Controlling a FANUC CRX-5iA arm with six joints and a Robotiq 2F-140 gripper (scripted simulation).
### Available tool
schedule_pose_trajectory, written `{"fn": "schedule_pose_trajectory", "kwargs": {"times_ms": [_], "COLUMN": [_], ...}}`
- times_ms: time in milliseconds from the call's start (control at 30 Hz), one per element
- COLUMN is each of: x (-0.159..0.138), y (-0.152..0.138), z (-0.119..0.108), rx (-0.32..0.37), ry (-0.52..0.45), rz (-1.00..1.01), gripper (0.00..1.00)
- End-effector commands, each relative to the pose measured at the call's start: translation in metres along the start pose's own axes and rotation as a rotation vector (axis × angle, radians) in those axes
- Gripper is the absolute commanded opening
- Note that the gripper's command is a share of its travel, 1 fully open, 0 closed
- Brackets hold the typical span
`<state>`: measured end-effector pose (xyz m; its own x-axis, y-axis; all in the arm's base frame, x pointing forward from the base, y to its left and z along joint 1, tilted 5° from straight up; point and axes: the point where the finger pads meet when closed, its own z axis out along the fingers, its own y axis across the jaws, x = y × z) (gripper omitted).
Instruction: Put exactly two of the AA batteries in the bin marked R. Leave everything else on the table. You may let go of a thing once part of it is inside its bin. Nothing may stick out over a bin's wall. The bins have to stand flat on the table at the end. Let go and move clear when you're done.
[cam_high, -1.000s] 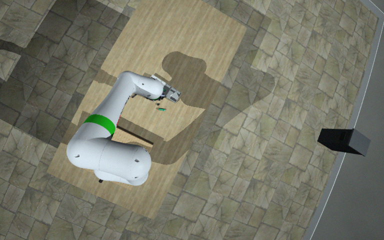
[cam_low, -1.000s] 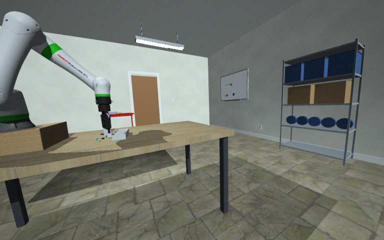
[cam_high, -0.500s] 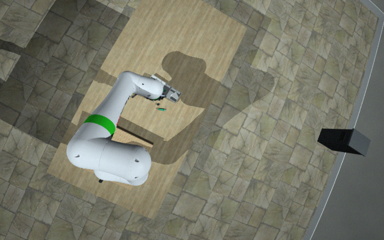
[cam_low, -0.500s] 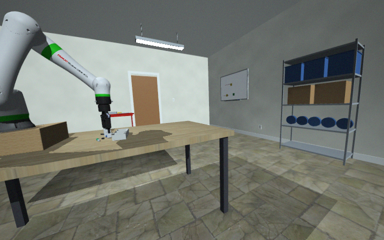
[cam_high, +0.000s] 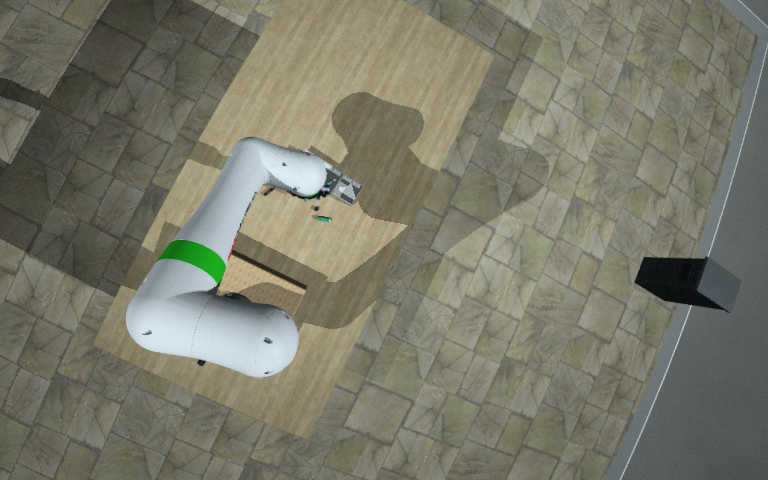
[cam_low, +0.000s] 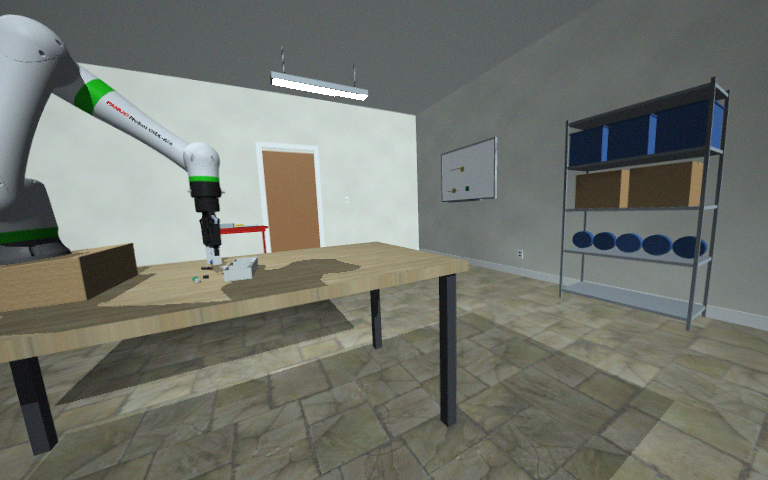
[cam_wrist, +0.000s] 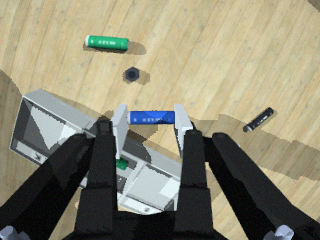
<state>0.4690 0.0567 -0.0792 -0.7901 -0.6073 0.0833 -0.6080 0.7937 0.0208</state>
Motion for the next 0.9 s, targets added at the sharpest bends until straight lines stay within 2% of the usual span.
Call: {"fn": "schedule_pose_trajectory", "kwargs": {"times_ms": [0,100,667,867], "x": [0.000,0.000,-0.005,-0.032], "y": [0.000,0.000,-0.004,-0.028], "z": [-0.009,-0.019,-0.019,-0.019], "rx": [0.000,0.000,0.000,0.000], "ry": [0.000,0.000,0.000,-0.001], "rz": [0.000,0.000,0.000,0.231], "gripper": [0.29,0.29,0.29,0.29]}}
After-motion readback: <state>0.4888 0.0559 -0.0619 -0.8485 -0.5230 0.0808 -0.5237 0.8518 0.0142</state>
